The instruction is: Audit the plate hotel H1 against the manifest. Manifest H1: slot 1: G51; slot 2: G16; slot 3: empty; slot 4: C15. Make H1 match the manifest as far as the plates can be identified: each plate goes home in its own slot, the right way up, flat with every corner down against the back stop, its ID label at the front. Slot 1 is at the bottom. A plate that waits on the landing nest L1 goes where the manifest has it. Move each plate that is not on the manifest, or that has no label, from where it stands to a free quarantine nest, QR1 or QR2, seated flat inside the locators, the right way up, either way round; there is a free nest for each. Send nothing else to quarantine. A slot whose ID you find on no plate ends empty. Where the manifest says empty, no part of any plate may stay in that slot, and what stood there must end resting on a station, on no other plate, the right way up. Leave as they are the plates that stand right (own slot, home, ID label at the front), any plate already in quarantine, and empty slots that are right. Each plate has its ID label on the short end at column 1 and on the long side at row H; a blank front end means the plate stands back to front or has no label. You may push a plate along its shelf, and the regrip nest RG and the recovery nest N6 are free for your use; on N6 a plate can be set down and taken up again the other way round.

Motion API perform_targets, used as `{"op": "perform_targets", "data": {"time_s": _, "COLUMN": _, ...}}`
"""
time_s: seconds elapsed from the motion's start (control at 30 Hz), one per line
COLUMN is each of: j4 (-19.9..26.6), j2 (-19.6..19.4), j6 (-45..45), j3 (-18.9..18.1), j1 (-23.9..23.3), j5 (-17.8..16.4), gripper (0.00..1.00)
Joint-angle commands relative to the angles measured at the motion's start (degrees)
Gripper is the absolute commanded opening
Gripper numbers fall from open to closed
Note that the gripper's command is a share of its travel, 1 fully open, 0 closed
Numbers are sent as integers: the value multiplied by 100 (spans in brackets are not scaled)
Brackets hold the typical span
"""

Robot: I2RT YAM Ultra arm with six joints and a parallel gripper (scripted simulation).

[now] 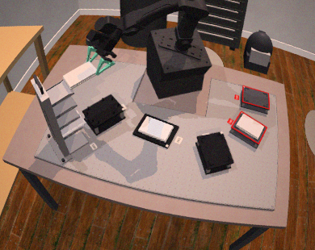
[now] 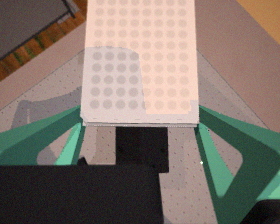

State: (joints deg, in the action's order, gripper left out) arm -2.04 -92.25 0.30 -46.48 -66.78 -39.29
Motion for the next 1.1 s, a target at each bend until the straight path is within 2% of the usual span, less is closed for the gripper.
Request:
{"op": "perform_targets", "data": {"time_s": 0.0, "j4": -154, "j2": 22, "j6": 7, "j3": -90, "j1": -16, "j5": 14, "gripper": 86}}
{"op": "perform_targets", "data": {"time_s": 1.07, "j4": -284, "j2": -96, "j6": 72, "j3": -120, "j1": 59, "j5": 70, "gripper": 86}}
